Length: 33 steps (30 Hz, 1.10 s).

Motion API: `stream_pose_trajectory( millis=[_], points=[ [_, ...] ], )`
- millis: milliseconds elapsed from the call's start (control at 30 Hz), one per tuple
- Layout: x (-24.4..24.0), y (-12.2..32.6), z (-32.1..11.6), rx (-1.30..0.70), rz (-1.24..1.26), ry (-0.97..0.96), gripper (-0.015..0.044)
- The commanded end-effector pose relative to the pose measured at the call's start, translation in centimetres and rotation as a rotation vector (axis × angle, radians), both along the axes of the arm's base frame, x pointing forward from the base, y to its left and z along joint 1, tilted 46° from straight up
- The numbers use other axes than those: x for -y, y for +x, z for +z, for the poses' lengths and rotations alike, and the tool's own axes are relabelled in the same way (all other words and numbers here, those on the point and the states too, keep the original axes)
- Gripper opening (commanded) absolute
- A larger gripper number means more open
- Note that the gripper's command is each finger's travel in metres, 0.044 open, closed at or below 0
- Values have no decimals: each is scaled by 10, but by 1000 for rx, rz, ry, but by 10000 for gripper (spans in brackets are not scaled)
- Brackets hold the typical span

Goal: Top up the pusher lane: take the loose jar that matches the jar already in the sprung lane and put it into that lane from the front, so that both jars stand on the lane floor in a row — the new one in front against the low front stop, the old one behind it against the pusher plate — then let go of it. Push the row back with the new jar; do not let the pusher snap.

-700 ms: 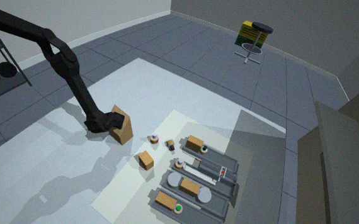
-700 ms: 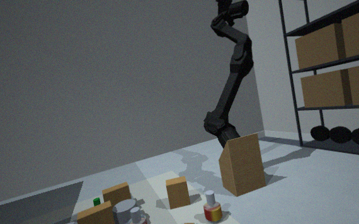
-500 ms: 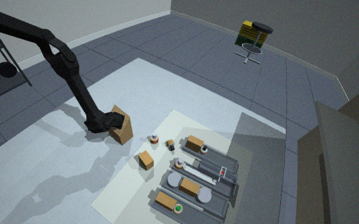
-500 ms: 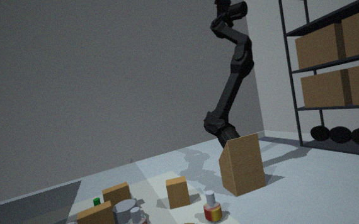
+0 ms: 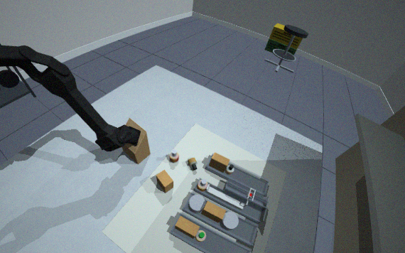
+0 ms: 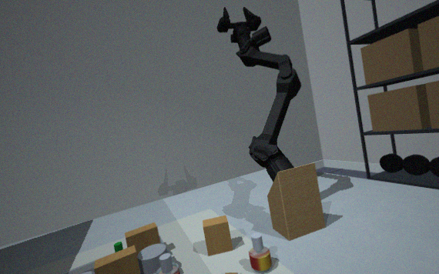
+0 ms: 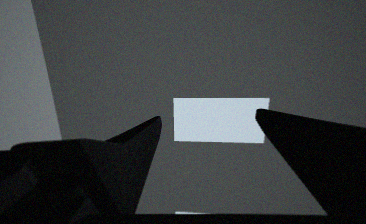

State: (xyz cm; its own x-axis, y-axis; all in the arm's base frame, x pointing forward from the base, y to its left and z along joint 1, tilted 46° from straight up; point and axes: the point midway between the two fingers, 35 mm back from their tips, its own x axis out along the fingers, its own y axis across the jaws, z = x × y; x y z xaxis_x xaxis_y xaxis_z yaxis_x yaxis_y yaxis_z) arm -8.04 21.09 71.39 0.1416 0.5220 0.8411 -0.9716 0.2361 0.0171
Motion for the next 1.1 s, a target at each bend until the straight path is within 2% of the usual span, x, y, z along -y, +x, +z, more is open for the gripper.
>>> stream_pose_trajectory(
  millis=[0, 167, 333, 600, 833, 1067],
  points=[
    [57, 29, 16, -52, 8, 129, 440],
    [118, 68, 22, -123, -1, 259, 440],
    [145, 91, 21, -178, 14, 326, 440],
    [208, 163, 5, -362, 70, 500, 440],
    [260, 253, -35, -575, 24, 648, 440],
    [290, 345, -100, -829, -47, 749, 440]
  ],
)
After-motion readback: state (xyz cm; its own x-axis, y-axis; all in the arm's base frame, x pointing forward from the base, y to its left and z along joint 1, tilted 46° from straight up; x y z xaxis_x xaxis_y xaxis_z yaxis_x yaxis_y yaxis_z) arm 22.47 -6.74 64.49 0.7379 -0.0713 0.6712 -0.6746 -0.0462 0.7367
